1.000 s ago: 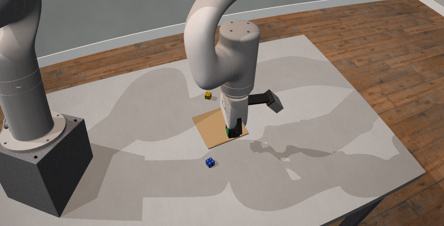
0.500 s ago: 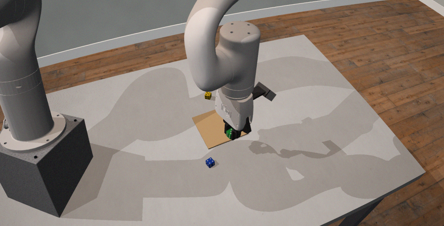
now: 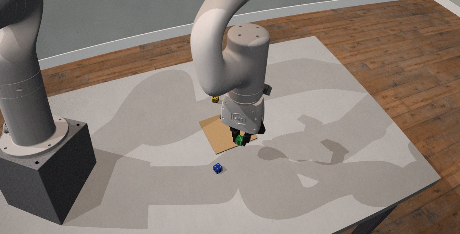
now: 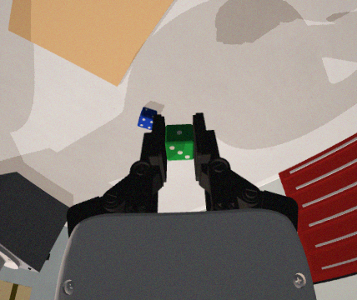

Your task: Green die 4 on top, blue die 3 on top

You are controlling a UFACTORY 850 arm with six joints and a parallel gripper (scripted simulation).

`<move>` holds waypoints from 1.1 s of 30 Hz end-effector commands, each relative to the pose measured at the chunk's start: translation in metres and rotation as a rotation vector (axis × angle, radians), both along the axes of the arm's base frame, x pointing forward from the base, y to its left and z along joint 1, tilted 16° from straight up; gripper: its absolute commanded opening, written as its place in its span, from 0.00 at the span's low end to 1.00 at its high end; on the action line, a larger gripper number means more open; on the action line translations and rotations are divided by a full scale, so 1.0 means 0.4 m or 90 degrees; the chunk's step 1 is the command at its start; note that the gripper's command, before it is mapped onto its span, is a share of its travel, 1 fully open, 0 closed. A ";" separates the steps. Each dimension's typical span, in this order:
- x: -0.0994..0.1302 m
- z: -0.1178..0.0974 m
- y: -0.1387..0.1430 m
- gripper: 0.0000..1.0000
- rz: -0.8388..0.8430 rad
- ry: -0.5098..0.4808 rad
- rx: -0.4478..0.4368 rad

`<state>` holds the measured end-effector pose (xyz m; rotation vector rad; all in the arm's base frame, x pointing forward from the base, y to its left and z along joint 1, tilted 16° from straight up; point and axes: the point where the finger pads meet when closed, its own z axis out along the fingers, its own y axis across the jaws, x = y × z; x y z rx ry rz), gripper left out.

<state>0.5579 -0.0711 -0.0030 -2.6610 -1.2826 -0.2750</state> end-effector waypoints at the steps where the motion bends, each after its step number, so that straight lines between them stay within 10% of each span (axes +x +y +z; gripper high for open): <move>1: 0.001 -0.001 -0.004 0.15 0.101 -0.047 -0.001; 22: -0.001 -0.006 -0.009 0.15 0.306 -0.099 -0.022; 33: -0.003 -0.010 -0.018 0.15 0.304 -0.173 0.144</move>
